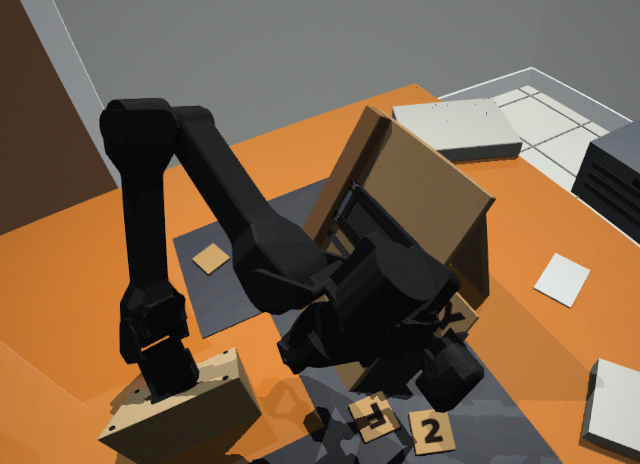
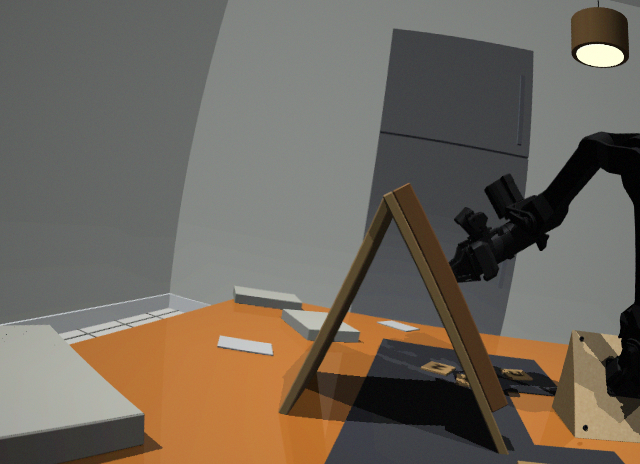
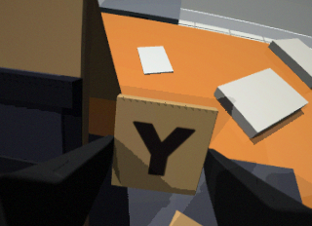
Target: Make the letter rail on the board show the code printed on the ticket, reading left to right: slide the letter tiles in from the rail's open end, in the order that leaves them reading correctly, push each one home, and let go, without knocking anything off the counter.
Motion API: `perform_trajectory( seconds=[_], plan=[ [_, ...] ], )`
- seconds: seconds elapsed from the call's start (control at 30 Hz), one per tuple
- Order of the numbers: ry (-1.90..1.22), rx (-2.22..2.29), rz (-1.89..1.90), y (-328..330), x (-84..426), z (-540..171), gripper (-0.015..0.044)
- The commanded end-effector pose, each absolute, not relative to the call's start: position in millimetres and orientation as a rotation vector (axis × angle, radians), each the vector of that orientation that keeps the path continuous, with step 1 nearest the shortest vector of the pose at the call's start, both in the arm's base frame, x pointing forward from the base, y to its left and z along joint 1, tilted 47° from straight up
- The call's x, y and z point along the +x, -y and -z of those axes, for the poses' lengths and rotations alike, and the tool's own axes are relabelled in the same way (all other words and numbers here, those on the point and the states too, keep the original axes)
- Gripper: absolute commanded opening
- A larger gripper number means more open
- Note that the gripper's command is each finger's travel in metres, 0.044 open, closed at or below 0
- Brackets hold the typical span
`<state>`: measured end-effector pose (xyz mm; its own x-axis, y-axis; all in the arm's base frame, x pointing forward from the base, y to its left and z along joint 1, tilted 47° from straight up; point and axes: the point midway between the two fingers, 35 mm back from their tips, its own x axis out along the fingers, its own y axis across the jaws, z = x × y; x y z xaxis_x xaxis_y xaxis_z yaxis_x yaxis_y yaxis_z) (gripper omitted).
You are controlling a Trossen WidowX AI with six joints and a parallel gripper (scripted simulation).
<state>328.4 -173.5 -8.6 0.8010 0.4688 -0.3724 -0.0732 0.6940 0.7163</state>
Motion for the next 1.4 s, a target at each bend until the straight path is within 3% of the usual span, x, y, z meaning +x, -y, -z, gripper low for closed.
perform_trajectory(
  seconds=[0.0, 1.37],
  plan=[
    [-0.575, 0.752, -0.318, 171.9, 327.9, 6.8, 0.0000],
    [-0.575, 0.753, -0.318, 157.8, 326.7, -8.0, 0.0000]
  ],
)
